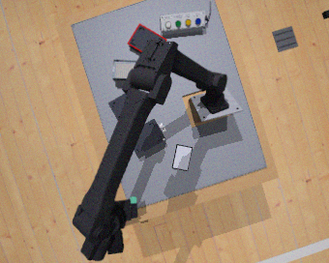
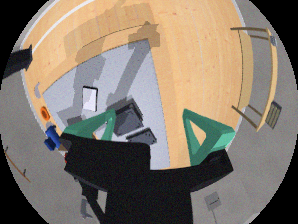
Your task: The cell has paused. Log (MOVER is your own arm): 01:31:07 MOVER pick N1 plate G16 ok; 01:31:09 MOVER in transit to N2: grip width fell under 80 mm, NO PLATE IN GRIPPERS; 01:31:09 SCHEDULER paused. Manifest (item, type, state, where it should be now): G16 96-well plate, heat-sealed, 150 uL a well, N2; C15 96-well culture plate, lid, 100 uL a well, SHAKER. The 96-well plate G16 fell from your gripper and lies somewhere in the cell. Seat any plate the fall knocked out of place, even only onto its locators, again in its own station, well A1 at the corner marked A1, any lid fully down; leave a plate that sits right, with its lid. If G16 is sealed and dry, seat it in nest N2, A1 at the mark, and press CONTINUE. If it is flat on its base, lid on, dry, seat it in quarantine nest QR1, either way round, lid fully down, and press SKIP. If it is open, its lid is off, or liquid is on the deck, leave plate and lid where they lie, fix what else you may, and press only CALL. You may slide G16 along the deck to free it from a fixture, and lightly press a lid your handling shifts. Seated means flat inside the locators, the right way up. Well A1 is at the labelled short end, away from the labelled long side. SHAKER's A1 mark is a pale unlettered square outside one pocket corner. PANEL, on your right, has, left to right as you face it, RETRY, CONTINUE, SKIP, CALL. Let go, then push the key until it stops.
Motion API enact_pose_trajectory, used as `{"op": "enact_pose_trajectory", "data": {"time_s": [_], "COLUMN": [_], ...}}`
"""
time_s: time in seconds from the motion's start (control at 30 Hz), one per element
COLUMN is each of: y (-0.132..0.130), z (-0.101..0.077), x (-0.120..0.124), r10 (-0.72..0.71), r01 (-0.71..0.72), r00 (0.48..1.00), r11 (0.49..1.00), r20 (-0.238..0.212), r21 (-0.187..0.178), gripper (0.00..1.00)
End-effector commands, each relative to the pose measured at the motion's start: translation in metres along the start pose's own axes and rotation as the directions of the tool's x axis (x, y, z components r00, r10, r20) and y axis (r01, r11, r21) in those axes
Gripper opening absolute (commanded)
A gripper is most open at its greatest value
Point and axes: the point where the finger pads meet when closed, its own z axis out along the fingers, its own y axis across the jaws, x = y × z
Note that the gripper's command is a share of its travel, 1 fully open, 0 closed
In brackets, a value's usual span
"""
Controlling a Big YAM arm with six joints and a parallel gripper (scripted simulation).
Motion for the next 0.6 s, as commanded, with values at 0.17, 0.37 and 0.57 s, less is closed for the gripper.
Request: {"op": "enact_pose_trajectory", "data": {"time_s": [0.17,0.37,0.57], "y": [-0.015,0.001,-0.017], "z": [-0.006,0.003,-0.007], "x": [0.038,0.026,0.071], "r10": [0.119,0.07,0.224], "r01": [-0.119,-0.07,-0.224], "r00": [0.993,0.997,0.975], "r11": [0.993,0.998,0.975], "r20": [0.015,-0.011,0.006], "r21": [0.001,-0.004,-0.006], "gripper": [1.0,1.0,1.0]}}
